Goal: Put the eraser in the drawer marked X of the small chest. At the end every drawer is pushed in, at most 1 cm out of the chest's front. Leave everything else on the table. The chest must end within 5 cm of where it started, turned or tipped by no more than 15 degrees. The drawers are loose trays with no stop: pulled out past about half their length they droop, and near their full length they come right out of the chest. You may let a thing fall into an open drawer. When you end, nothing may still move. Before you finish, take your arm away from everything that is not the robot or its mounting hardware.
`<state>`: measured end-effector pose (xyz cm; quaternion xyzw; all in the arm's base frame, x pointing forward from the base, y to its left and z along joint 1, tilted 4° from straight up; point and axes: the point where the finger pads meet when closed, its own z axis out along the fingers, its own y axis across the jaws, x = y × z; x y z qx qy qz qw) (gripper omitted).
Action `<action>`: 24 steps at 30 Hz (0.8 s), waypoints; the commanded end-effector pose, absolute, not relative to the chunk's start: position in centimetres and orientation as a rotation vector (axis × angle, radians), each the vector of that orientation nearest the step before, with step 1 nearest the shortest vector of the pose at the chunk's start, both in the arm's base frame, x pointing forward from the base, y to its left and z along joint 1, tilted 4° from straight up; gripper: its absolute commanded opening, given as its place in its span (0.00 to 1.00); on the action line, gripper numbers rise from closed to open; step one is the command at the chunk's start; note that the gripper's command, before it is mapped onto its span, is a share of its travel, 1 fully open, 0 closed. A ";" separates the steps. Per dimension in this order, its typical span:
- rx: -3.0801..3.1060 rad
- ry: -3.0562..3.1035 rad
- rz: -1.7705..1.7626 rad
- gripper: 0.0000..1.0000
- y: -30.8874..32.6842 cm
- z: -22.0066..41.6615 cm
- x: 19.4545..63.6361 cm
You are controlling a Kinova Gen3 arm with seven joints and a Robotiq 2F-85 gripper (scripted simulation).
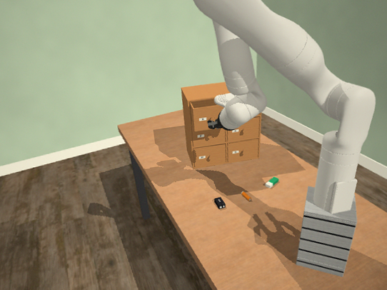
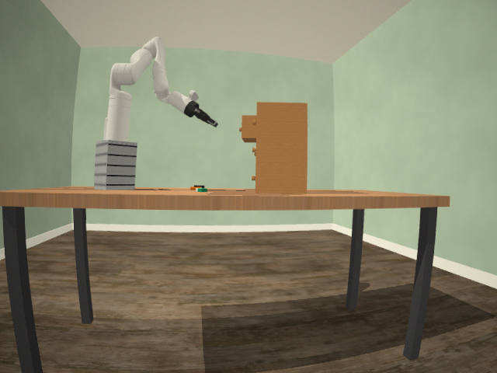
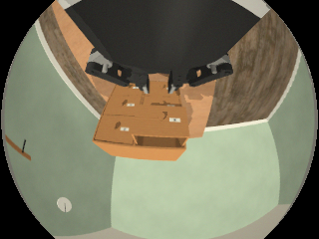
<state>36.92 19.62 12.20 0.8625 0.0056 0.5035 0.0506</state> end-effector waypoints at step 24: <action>2.965 -0.057 0.861 0.33 20.8 17.0 33.5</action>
